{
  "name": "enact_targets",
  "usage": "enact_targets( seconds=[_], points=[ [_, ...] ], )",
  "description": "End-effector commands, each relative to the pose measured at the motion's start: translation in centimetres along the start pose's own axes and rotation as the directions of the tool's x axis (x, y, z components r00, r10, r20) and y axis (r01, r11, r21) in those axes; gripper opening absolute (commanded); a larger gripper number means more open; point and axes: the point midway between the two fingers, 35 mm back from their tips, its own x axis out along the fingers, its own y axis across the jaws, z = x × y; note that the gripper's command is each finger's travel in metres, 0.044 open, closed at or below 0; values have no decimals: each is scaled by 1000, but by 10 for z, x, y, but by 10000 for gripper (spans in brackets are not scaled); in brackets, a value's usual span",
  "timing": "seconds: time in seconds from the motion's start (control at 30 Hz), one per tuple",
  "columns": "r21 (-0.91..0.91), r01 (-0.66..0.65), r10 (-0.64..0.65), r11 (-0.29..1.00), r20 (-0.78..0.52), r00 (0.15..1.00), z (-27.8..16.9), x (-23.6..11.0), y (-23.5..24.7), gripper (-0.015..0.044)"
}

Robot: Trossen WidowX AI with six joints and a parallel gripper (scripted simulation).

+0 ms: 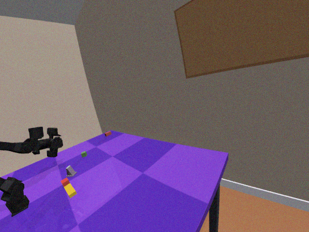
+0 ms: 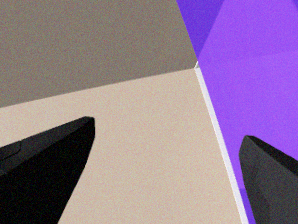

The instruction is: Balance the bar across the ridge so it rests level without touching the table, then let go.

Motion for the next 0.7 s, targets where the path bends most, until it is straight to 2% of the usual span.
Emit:
enact_targets(
  seconds=[0.0, 0.33, 0.67],
  points=[
    [-3, 51, -50, 999, 84, 995, 24, 0, -2, 315],
    [51, 191, -197, 980, 258, 946, 81, -13, -12, 315],
    [128, 338, -360, 933, 401, 842, 133, -40, -27, 315]
  ],
)
